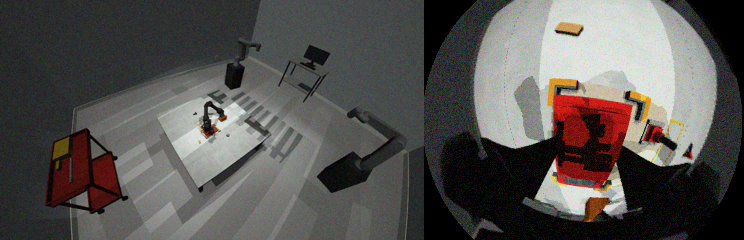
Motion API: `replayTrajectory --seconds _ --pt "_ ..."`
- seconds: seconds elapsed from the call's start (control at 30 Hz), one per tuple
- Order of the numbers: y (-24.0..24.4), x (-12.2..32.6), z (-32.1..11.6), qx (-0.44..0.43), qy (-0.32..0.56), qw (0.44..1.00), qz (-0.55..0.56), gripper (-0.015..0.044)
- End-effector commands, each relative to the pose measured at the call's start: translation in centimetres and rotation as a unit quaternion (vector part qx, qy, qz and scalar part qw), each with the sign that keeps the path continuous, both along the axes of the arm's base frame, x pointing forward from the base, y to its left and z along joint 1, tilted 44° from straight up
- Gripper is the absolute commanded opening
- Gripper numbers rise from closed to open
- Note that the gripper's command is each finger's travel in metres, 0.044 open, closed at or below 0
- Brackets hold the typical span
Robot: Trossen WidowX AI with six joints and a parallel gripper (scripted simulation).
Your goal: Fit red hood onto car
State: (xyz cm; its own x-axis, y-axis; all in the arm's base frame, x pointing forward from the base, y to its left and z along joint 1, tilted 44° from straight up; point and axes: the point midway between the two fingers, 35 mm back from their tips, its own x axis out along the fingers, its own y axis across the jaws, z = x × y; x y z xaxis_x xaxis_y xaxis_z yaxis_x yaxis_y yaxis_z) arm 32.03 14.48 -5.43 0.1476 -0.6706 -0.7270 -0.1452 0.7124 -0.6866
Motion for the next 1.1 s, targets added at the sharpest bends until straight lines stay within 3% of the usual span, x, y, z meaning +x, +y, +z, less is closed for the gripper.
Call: replayTrajectory --seconds 0.0,0.3,0.87,1.07 --pt "-0.11 -0.22 -0.09 0.0 0.003 1.0 -0.001 0.0" --pt "-0.02 -0.05 -0.01 0.0 0.001 1.0 0.0 0.0" --pt "-0.02 -0.04 0.0 0.0 0.0 1.0 0.0 0.044" --pt "0.62 -0.07 0.58 0.0 0.001 1.0 0.0 0.044"
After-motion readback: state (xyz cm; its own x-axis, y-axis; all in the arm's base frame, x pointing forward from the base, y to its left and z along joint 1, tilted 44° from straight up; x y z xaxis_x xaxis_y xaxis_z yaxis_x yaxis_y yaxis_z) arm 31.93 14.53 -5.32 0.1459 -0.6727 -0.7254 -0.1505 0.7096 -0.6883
